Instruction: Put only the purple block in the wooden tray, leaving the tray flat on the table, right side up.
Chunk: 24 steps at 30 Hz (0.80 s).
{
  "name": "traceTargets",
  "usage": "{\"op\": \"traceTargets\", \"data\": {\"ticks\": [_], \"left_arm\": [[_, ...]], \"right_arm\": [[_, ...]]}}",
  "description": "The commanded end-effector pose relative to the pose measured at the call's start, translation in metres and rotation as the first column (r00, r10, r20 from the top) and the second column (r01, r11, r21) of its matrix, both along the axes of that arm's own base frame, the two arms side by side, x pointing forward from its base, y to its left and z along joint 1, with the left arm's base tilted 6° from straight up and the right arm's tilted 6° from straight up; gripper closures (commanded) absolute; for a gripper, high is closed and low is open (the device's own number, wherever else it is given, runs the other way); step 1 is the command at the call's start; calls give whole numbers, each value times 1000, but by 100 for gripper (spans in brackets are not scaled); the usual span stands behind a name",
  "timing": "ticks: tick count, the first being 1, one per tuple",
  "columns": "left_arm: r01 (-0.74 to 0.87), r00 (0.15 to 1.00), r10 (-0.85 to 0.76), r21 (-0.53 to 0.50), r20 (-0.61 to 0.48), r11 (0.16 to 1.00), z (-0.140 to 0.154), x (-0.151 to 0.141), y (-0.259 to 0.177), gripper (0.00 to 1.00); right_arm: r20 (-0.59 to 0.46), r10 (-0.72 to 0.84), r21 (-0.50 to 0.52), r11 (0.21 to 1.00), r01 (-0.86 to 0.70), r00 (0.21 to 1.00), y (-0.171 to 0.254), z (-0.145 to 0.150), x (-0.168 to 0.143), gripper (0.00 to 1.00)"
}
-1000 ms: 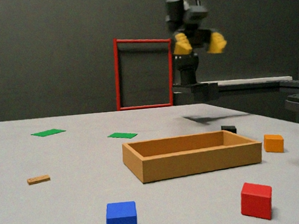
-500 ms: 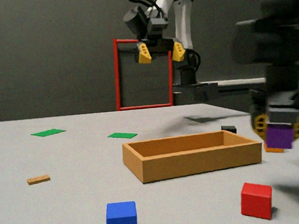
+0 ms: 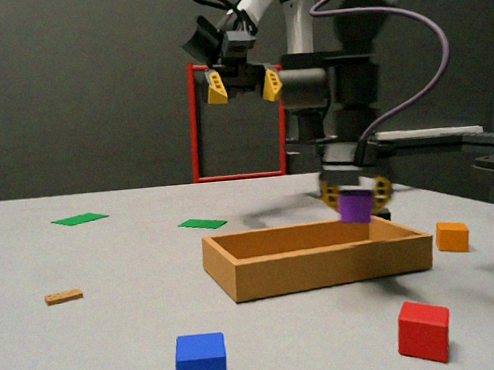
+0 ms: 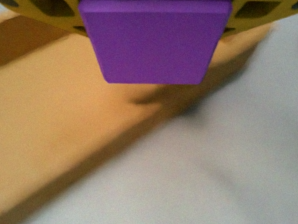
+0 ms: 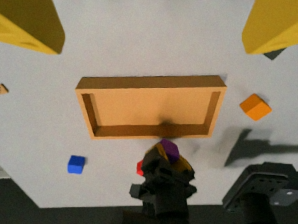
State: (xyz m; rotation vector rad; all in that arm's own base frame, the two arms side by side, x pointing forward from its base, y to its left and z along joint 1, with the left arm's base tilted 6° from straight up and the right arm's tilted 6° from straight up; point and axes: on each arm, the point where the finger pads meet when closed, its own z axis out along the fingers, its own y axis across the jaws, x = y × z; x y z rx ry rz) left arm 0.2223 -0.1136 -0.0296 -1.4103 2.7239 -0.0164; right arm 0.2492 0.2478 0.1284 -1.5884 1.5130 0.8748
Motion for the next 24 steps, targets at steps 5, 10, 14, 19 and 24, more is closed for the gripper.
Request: {"op": "traceTargets", "data": {"ticks": [5, 10, 14, 19, 24], "left_arm": [[-71, 997, 71, 17, 5, 997, 3, 24, -44, 65], [-62, 998, 62, 5, 1, 998, 3, 29, -55, 65], [-51, 999, 51, 0, 9, 999, -2, 33, -58, 65], [-60, 998, 60, -3, 12, 998, -18, 37, -57, 65], [-59, 998, 59, -2, 9, 998, -41, 40, -58, 65]], "right_arm": [[32, 25, 11, 1000, -25, 999, -2, 13, 7, 0], [37, 30, 10, 999, -30, 999, -2, 14, 6, 0], [36, 31, 10, 999, -31, 999, -2, 14, 5, 0], [34, 30, 10, 1000, -30, 999, -2, 14, 5, 0], [37, 29, 11, 999, -30, 999, -2, 14, 6, 0]]}}
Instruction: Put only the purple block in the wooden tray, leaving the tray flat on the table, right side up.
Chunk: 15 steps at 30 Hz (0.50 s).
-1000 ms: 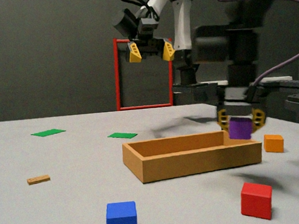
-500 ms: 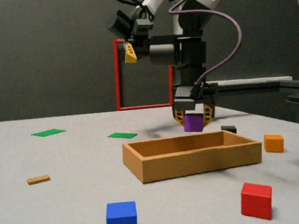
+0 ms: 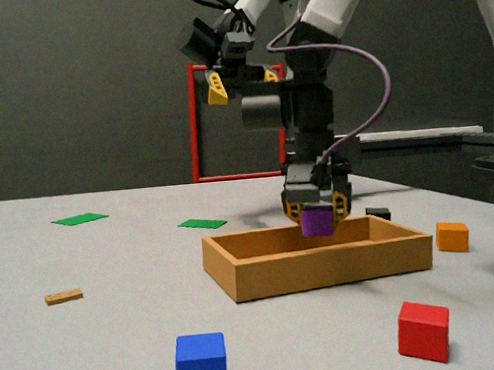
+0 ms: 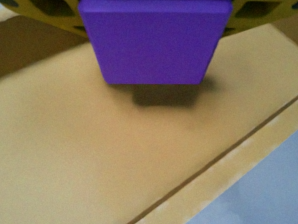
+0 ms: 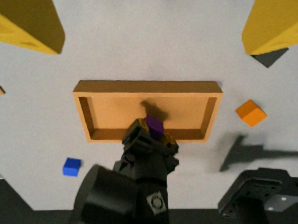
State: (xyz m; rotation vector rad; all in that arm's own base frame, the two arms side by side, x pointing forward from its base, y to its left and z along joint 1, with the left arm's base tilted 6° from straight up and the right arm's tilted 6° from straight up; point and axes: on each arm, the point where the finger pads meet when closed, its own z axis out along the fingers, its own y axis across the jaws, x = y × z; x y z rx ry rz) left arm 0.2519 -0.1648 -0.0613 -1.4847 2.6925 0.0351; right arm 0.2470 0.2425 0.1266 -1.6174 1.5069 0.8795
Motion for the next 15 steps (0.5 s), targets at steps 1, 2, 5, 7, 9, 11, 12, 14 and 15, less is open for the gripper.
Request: {"op": "traceTargets", "data": {"ticks": [1, 2, 5, 7, 9, 11, 12, 14, 15], "left_arm": [[-5, 999, 6, -26, 31, 1000, -9, 11, -6, 65], [-5, 999, 6, -26, 31, 1000, -9, 11, -6, 65], [-1, 999, 3, -33, 42, 999, -12, 18, -11, 65], [1, 999, 0, -27, 33, 1000, -24, 15, -8, 65], [1, 1000, -1, -21, 23, 1000, -37, 11, -4, 65], [1, 1000, 0, -24, 27, 1000, -36, 14, -7, 65], [2, 1000, -1, -25, 30, 1000, -34, 16, -10, 65], [2, 999, -1, -31, 38, 1000, -35, 23, -13, 65], [2, 999, 0, -32, 39, 999, -39, 24, -13, 65]], "right_arm": [[37, 7, 25, 1000, -8, 999, 3, 16, 8, 0], [37, 7, 25, 1000, -8, 999, 3, 16, 8, 0], [37, 7, 25, 1000, -8, 999, 3, 16, 8, 0], [37, 7, 25, 1000, -8, 999, 3, 16, 8, 0], [37, 7, 25, 1000, -8, 999, 3, 16, 8, 0], [37, 7, 25, 1000, -8, 999, 3, 16, 8, 0], [37, 7, 25, 1000, -8, 999, 3, 16, 8, 0], [37, 7, 25, 1000, -8, 999, 3, 16, 8, 0], [37, 7, 25, 1000, -8, 999, 3, 16, 8, 0]]}}
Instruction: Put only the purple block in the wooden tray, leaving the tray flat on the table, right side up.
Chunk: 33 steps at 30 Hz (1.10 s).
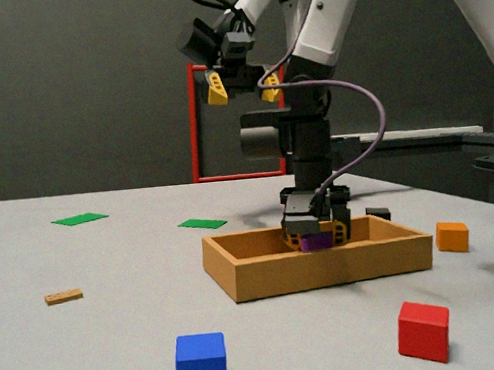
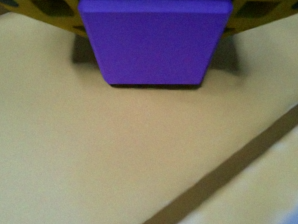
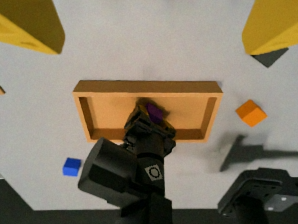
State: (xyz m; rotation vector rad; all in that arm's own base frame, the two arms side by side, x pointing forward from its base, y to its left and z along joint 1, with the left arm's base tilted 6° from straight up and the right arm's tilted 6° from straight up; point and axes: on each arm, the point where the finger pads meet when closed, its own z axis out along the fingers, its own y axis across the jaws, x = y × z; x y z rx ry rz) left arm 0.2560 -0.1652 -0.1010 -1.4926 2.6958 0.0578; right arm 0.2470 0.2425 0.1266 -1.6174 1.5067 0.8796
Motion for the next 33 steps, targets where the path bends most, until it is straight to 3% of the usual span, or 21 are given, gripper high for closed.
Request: {"op": "traceTargets", "data": {"ticks": [1, 4, 7, 8, 17, 22, 27, 33], "left_arm": [[6, 999, -4, -38, 48, 999, -3, 19, -11, 65], [5, 999, -3, -37, 46, 999, -4, 16, -9, 65], [4, 998, -1, -45, 61, 999, 6, 8, -7, 31], [3, 998, -1, -45, 61, 999, 12, 7, -7, 30], [5, 997, -1, -50, 72, 999, 76, 9, -14, 30], [35, 996, -33, -24, 83, 999, 89, 9, -12, 30], [230, 954, -245, 99, 171, 968, 97, 8, -6, 30], [502, 780, -574, 297, 248, 812, 113, -10, -13, 30]], "right_arm": [[37, 7, 25, 1000, -8, 999, 3, 16, 8, 0], [37, 7, 25, 1000, -8, 999, 3, 16, 8, 0], [37, 7, 25, 1000, -8, 999, 3, 16, 8, 0], [37, 7, 25, 1000, -8, 999, 3, 16, 8, 0], [100, 17, 47, 999, -22, 995, 8, 29, 9, 0], [100, 17, 47, 999, -22, 995, 8, 29, 9, 0], [100, 17, 47, 999, -22, 995, 8, 29, 9, 0], [100, 17, 47, 999, -22, 995, 8, 29, 9, 0]]}}
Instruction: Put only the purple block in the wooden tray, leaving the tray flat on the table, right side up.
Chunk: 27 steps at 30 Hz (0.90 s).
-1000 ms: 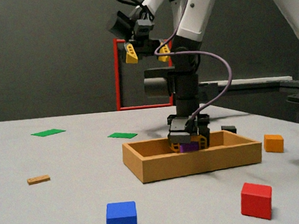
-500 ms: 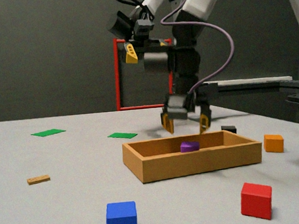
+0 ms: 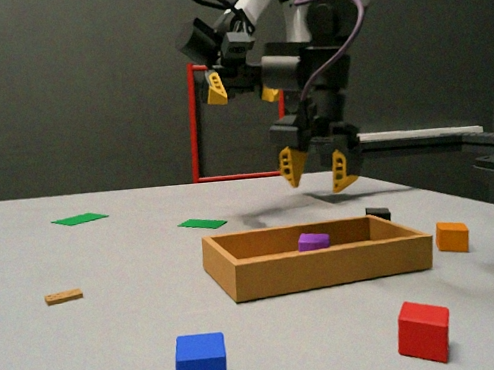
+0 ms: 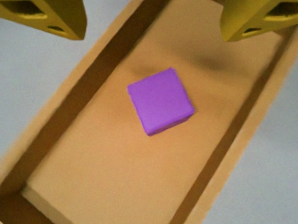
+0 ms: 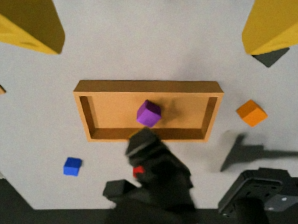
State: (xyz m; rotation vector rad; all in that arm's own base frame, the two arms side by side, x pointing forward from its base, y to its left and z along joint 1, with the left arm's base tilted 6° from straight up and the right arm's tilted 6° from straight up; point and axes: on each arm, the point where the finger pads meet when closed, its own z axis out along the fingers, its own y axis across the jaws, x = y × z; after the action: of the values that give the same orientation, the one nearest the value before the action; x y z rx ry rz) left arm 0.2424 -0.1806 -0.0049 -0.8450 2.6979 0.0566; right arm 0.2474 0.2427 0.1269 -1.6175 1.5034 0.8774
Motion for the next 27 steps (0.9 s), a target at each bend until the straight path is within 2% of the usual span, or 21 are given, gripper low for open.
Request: {"op": "traceTargets", "data": {"ticks": [1, 3, 11, 27], "left_arm": [[216, 964, -230, 112, 135, 970, 18, -1, 2, 30], [282, 941, -303, 147, 152, 948, 20, -8, 0, 30], [386, 893, -418, 193, 166, 902, 22, -27, -1, 30], [375, 903, -402, 178, 154, 910, 21, -28, -1, 30]], "right_arm": [[97, 17, 46, 999, -21, 995, 8, 28, 8, 0], [97, 17, 46, 999, -21, 995, 8, 28, 8, 0], [97, 17, 46, 999, -21, 995, 8, 28, 8, 0], [97, 17, 46, 999, -21, 995, 8, 28, 8, 0]]}}
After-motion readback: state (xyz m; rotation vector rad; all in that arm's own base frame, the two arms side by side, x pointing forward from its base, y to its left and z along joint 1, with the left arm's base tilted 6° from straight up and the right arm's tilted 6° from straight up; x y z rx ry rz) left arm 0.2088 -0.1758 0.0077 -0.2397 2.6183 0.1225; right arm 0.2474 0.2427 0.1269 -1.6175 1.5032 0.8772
